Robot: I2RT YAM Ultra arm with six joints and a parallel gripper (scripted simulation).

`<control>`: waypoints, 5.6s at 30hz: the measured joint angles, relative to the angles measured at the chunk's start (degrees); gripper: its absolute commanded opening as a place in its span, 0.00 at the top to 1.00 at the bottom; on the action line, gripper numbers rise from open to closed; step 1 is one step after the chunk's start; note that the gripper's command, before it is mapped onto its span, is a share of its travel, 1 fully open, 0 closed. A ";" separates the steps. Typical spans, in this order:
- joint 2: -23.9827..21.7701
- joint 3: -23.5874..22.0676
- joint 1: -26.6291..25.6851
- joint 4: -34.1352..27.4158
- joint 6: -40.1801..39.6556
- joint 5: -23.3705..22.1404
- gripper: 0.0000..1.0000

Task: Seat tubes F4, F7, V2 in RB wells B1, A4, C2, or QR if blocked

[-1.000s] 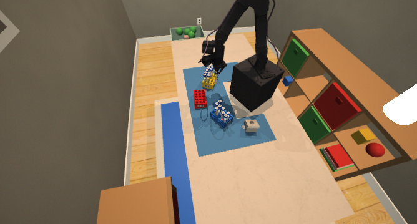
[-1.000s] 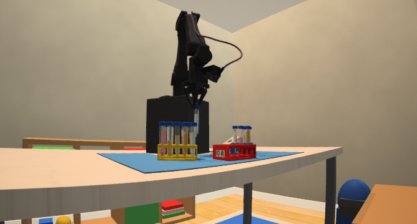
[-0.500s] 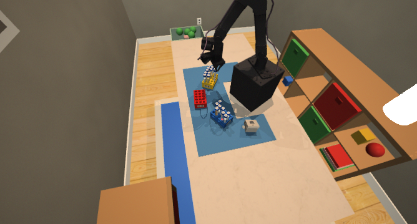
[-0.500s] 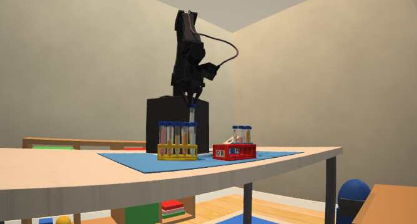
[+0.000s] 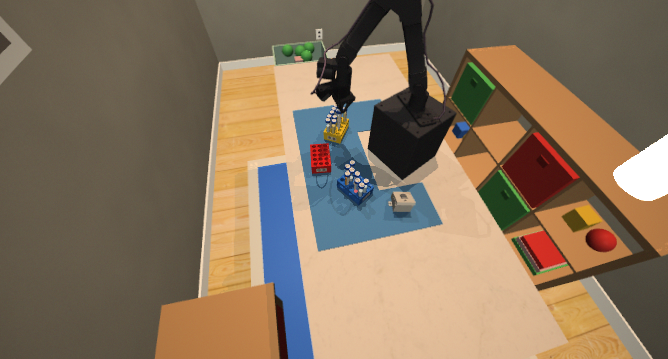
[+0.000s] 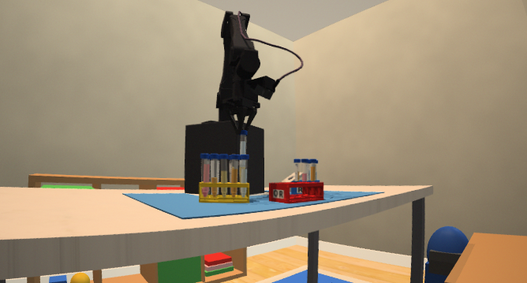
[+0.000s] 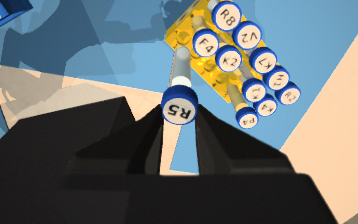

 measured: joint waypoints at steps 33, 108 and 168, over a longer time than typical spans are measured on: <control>1.46 2.27 -0.22 -1.01 -0.28 0.00 1.00; 4.50 0.55 0.11 3.19 0.13 0.00 1.00; 8.50 0.11 -0.72 7.23 -0.72 -0.02 1.00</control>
